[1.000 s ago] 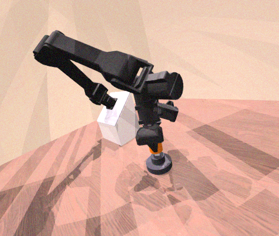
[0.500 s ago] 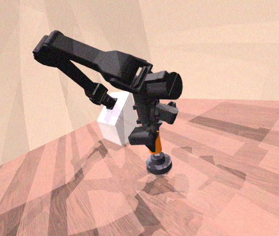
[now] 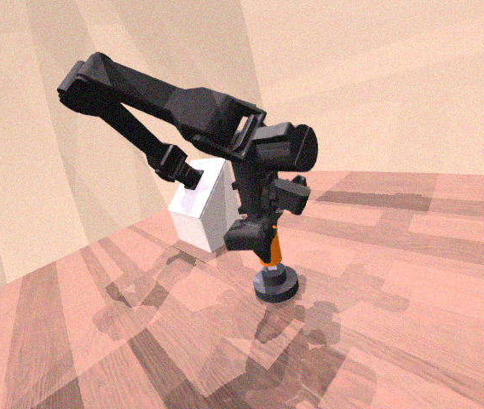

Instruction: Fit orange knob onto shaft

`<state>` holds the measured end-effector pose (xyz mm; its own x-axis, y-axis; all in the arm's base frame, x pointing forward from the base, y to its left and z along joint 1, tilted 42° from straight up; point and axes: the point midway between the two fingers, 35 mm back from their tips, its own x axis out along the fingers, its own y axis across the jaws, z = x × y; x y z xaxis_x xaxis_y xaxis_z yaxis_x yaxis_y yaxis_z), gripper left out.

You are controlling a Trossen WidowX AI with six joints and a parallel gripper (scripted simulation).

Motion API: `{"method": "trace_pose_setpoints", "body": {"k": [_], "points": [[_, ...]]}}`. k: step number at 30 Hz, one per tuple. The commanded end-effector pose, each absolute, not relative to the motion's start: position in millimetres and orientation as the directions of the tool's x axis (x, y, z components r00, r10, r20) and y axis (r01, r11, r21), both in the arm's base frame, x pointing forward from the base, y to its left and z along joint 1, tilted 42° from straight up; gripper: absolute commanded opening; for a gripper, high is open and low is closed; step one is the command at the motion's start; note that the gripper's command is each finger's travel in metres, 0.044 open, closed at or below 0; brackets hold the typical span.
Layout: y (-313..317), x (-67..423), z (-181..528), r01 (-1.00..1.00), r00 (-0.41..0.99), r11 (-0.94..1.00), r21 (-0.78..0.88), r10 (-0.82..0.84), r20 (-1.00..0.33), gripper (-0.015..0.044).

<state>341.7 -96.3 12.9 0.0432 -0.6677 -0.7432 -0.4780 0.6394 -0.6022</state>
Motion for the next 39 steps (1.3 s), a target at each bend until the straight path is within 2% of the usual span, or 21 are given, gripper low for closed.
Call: {"method": "trace_pose_setpoints", "body": {"k": [1, 28, 35, 39], "points": [[-95.5, 342.4, 13.5, -0.473, 0.048, 0.640, -0.606, -0.667, -0.743, 0.0000], [-95.0, 341.0, 15.4, -0.473, 0.048, 0.640, -0.606, -0.667, -0.743, 0.0000], [-95.5, 342.3, 16.5, -0.289, 0.048, 0.703, -0.650, -0.667, -0.743, 0.0000], [-96.8, 343.6, 15.9, -0.279, 0.048, 0.705, -0.652, -0.668, -0.743, 0.0000]]}}
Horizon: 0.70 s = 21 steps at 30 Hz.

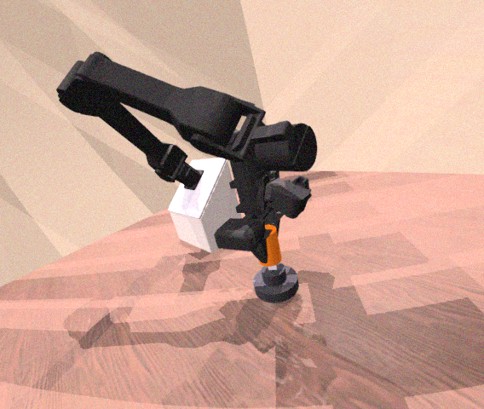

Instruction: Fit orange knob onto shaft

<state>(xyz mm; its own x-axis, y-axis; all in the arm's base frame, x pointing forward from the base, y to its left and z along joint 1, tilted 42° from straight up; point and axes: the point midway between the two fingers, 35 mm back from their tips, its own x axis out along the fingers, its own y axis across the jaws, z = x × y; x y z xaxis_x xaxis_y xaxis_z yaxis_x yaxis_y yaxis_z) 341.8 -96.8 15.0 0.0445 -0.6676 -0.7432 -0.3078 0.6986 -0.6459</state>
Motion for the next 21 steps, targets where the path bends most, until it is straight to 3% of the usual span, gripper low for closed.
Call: {"method": "trace_pose_setpoints", "body": {"k": [1, 21], "points": [[-97.4, 343.6, 15.1, -0.279, 0.048, 0.705, -0.652, -0.668, -0.743, 0.0000], [-94.7, 341.4, 14.4, -0.279, 0.048, 0.705, -0.652, -0.667, -0.743, 0.0000]]}}
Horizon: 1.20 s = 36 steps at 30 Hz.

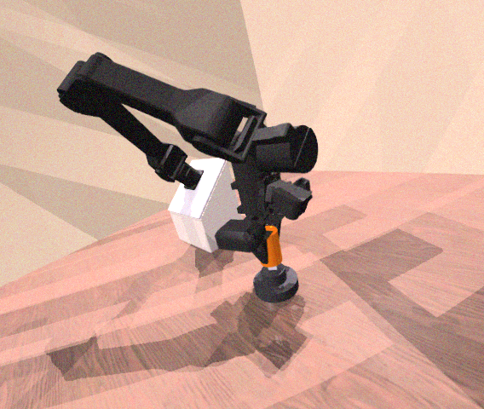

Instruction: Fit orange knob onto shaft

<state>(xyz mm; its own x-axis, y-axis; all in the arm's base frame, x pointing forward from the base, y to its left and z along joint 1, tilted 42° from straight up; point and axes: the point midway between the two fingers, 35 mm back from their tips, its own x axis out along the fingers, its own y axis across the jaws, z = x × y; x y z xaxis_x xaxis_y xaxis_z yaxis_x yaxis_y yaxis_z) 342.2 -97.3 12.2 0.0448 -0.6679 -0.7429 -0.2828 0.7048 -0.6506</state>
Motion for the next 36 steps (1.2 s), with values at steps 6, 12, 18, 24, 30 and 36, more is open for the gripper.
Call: {"method": "trace_pose_setpoints", "body": {"k": [6, 12, 18, 24, 30, 36], "points": [[-94.7, 340.8, 15.7, -0.158, 0.048, 0.730, -0.665, -0.667, -0.743, 0.0000], [-97.0, 342.5, 16.5, -0.074, 0.048, 0.739, -0.669, -0.668, -0.743, 0.0000], [-97.2, 343.0, 15.6, -0.074, 0.048, 0.739, -0.669, -0.668, -0.743, 0.0000], [-95.8, 342.8, 13.4, -0.074, 0.048, 0.740, -0.669, -0.667, -0.743, 0.0000], [-97.0, 342.2, 11.8, -0.074, 0.048, 0.739, -0.669, -0.668, -0.743, 0.0000], [-98.0, 341.6, 12.1, -0.074, 0.048, 0.739, -0.669, -0.668, -0.743, 0.0000]]}}
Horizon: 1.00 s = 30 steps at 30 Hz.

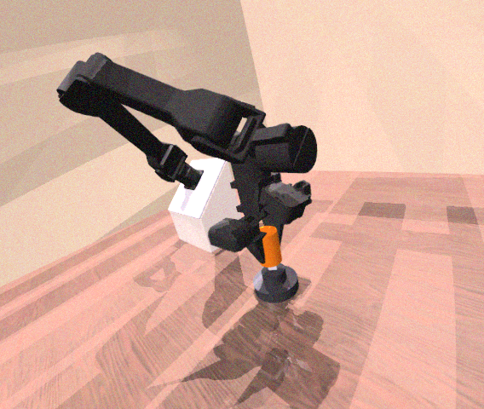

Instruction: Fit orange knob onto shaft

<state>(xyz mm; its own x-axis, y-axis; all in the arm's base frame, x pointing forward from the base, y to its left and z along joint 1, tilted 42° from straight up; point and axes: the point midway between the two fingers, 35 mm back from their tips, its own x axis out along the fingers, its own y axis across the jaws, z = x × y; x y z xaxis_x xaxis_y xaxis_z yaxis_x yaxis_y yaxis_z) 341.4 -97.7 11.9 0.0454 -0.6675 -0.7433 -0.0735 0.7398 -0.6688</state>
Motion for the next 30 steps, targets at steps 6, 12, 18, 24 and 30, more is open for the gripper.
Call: {"method": "trace_pose_setpoints", "body": {"k": [6, 12, 18, 24, 30], "points": [[-98.3, 341.4, 12.4, -0.074, 0.048, 0.739, -0.669, -0.668, -0.743, 0.0000], [-96.7, 343.4, 16.5, -0.074, 0.048, 0.739, -0.669, -0.668, -0.743, 0.0000], [-96.4, 344.4, 17.3, 0.051, 0.048, 0.745, -0.666, -0.668, -0.743, 0.0000], [-97.1, 345.3, 15.3, 0.135, 0.048, 0.741, -0.657, -0.668, -0.743, 0.0000], [-97.4, 343.9, 13.9, 0.135, 0.048, 0.741, -0.657, -0.668, -0.743, 0.0000]]}}
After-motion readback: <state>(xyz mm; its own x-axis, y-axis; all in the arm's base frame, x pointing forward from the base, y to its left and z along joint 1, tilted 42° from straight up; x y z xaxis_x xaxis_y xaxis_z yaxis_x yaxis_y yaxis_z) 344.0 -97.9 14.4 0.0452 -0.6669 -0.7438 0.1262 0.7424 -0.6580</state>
